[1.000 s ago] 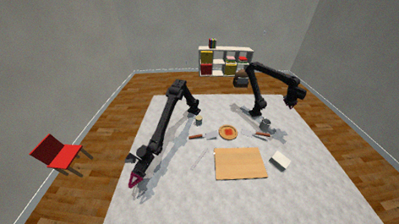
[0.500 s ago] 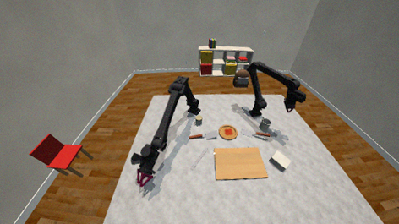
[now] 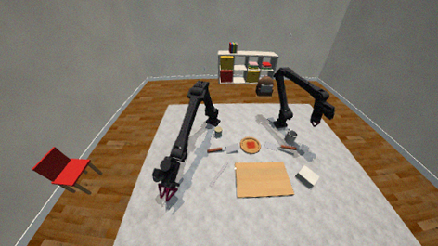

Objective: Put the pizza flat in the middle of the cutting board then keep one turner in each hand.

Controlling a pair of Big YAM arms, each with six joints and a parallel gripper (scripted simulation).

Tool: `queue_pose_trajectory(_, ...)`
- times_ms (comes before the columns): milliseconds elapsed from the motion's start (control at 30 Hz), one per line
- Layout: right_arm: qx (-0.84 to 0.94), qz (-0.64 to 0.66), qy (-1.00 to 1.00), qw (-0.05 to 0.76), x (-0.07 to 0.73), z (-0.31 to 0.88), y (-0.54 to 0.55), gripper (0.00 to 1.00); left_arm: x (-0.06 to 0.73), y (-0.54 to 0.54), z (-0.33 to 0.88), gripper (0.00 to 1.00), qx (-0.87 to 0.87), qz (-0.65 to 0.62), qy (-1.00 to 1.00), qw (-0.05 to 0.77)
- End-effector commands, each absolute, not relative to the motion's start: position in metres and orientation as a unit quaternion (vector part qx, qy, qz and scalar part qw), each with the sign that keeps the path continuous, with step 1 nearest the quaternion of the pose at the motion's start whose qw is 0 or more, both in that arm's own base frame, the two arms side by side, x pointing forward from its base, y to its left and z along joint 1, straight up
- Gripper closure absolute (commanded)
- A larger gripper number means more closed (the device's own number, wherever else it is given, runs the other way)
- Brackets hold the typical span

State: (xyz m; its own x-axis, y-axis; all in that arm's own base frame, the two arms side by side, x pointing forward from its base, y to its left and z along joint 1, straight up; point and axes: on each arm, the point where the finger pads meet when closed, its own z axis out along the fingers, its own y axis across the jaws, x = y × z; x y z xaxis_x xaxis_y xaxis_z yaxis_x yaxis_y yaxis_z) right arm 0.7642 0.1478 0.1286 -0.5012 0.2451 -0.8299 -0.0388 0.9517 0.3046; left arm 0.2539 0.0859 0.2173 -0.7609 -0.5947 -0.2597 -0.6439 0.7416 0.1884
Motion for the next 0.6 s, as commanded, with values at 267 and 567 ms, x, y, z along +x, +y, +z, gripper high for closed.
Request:
queue_pose_trajectory(267,-0.089,0.09,0.874,0.469,0.723,0.144,0.174,0.52,0.276,0.061,0.208,0.52,-0.151,0.128,0.977,0.076)
queue_pose_trajectory(567,-0.169,0.067,0.88,0.439,0.694,0.14,0.185,0.52,0.285,0.046,0.202,0.52,-0.048,0.121,0.989,0.067)
